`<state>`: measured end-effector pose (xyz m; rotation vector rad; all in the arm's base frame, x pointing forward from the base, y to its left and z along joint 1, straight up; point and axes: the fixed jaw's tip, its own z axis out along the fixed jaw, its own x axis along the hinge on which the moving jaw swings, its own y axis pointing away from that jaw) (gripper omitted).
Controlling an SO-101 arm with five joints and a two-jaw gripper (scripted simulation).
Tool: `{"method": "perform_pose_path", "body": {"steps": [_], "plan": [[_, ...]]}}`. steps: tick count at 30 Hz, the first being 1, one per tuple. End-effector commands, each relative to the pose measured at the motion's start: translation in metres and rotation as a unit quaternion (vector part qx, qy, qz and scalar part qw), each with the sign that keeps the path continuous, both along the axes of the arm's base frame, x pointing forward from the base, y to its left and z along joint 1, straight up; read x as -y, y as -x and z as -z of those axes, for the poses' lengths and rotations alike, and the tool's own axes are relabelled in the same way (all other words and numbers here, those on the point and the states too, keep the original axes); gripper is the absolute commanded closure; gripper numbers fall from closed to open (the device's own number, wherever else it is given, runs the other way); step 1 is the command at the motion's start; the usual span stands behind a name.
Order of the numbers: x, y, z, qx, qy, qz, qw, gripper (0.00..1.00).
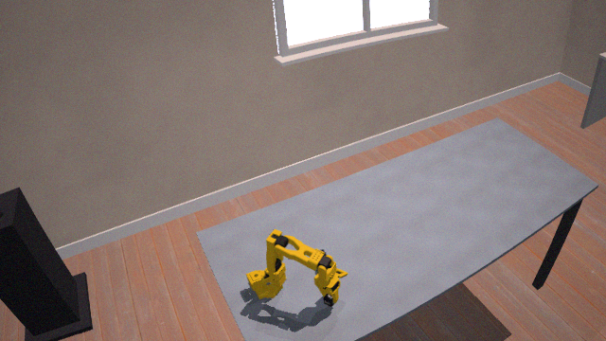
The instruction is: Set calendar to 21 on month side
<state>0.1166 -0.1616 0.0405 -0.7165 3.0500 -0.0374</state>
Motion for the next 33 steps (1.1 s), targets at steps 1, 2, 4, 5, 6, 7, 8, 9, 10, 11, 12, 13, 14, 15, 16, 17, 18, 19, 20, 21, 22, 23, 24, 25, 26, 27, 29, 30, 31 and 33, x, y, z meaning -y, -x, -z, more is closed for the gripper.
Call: {"method": "perform_pose_path", "body": {"steps": [1,2,4,5,6,7,8,9,10,11,12,13,14,15,16,17,18,19,20,21,22,23,24,25,26,27,29,30,31,33], "plan": [[0.003,-0.001,-0.001,0.007,0.009,-0.002,1.0,1.0],[0.003,-0.001,0.0,0.007,0.009,-0.002,1.0,1.0],[0.003,-0.001,0.001,0.007,0.009,-0.002,1.0,1.0],[0.003,-0.001,0.002,0.007,0.009,-0.002,1.0,1.0],[0.003,-0.001,0.002,0.007,0.009,-0.002,1.0,1.0],[0.003,-0.001,0.002,0.007,0.009,-0.002,1.0,1.0],[0.003,-0.001,0.002,0.007,0.009,-0.002,1.0,1.0],[0.003,-0.001,0.002,0.007,0.009,-0.002,1.0,1.0],[0.003,-0.001,0.002,0.007,0.009,-0.002,1.0,1.0],[0.003,-0.001,0.002,0.007,0.009,-0.002,1.0,1.0],[0.003,-0.001,0.002,0.007,0.009,-0.002,1.0,1.0],[0.003,-0.001,0.002,0.007,0.009,-0.002,1.0,1.0],[0.003,-0.001,0.003,0.007,0.009,-0.002,1.0,1.0],[0.003,-0.001,0.003,0.007,0.009,-0.002,1.0,1.0],[0.003,-0.001,0.004,0.007,0.009,-0.002,1.0,1.0],[0.003,-0.001,0.005,0.007,0.009,-0.002,1.0,1.0],[0.003,-0.001,0.006,0.007,0.009,-0.002,1.0,1.0],[0.003,-0.001,0.006,0.007,0.009,-0.002,1.0,1.0],[0.003,-0.001,0.007,0.007,0.009,-0.002,1.0,1.0],[0.003,-0.001,0.007,0.007,0.009,-0.002,1.0,1.0],[0.003,-0.001,0.008,0.007,0.009,-0.002,1.0,1.0],[0.003,-0.001,0.008,0.007,0.009,-0.002,1.0,1.0],[0.003,-0.001,0.008,0.007,0.009,-0.002,1.0,1.0],[0.003,-0.001,0.008,0.007,0.009,-0.002,1.0,1.0],[0.003,-0.001,0.008,0.007,0.009,-0.002,1.0,1.0],[0.003,-0.001,0.008,0.007,0.009,-0.002,1.0,1.0],[0.003,-0.001,0.008,0.007,0.009,-0.002,1.0,1.0],[0.003,-0.001,0.009,0.007,0.009,-0.002,1.0,1.0],[0.003,-0.001,0.009,0.007,0.009,-0.002,1.0,1.0],[0.003,-0.001,0.01,0.007,0.009,-0.002,1.0,1.0]]}}
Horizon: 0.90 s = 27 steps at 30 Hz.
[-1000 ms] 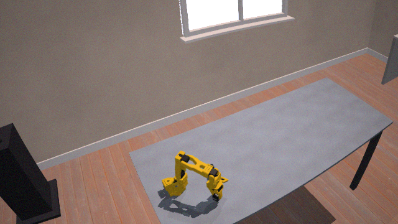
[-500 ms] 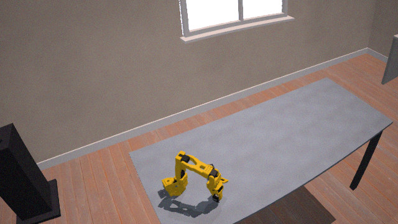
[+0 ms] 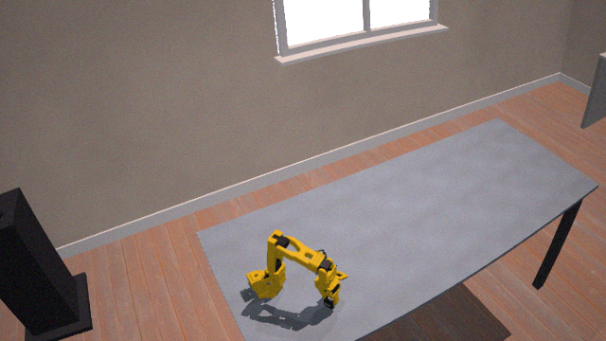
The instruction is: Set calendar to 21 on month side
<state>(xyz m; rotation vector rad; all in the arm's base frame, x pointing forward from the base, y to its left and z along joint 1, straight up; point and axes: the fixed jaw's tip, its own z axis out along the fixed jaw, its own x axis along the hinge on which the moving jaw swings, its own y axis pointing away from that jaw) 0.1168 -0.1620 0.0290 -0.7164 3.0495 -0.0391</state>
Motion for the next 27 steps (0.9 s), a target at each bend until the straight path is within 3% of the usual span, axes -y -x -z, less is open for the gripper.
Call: {"method": "perform_pose_path", "body": {"steps": [1,27], "plan": [[0.0029,-0.0005,-0.0006,0.007,0.009,-0.002,1.0,1.0],[0.0032,-0.0007,0.0087,0.007,0.009,-0.002,1.0,1.0]]}}
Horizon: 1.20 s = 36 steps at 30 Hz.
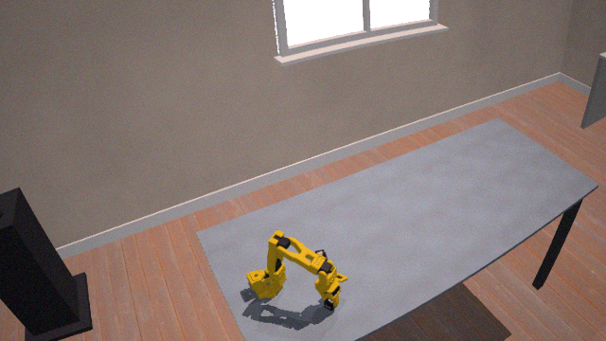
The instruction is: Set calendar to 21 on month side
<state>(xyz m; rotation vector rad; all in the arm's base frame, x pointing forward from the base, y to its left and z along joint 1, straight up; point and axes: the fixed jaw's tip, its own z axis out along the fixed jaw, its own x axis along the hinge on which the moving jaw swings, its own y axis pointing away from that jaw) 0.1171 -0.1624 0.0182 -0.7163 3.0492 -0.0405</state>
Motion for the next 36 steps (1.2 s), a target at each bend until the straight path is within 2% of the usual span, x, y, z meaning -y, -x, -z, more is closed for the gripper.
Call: {"method": "perform_pose_path", "body": {"steps": [1,20,30,36], "plan": [[0.0028,-0.0004,-0.0022,0.007,0.008,-0.002,1.0,1.0],[0.0028,-0.0004,-0.001,0.007,0.008,-0.002,1.0,1.0],[0.0028,-0.0004,-0.001,0.007,0.008,-0.002,1.0,0.84],[0.0028,-0.0004,-0.001,0.007,0.008,-0.002,1.0,0.83]]}}
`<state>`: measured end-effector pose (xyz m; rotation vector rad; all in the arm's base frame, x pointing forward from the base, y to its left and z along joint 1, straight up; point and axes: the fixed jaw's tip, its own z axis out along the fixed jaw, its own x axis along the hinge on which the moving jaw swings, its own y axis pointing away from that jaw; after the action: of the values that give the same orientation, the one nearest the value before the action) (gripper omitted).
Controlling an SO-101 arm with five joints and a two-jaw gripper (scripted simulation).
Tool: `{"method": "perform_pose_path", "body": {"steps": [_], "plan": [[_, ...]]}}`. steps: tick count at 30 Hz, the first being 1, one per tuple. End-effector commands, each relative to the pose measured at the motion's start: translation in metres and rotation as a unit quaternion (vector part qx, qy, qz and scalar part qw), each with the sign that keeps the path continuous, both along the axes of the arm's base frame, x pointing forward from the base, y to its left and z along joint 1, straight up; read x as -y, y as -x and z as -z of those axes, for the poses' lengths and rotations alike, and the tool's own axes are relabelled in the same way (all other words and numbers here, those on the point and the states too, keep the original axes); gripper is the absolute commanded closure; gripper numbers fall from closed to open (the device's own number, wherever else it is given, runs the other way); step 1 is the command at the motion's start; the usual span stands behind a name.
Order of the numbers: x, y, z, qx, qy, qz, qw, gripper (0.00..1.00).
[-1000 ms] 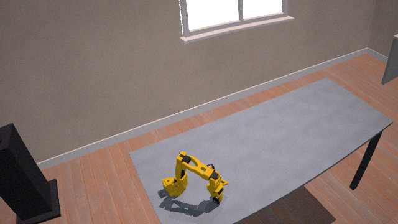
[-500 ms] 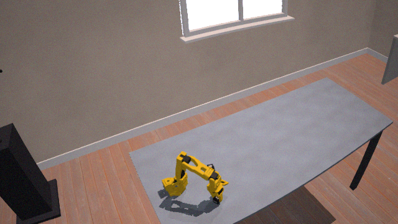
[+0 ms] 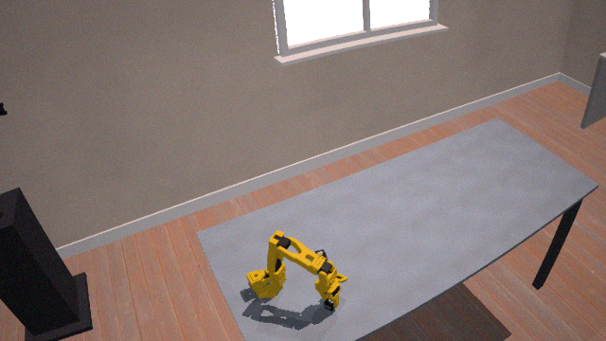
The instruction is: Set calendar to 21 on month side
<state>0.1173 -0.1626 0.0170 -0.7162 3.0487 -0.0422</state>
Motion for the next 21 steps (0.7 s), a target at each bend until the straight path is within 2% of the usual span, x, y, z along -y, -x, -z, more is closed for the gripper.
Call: {"method": "perform_pose_path", "body": {"steps": [1,7,21], "plan": [[0.0026,-0.0003,-0.0022,0.006,0.008,-0.002,1.0,0.83],[0.0026,-0.0003,-0.0022,0.006,0.008,-0.002,1.0,0.8],[0.0026,-0.0003,-0.0022,0.006,0.008,-0.002,1.0,0.68]]}}
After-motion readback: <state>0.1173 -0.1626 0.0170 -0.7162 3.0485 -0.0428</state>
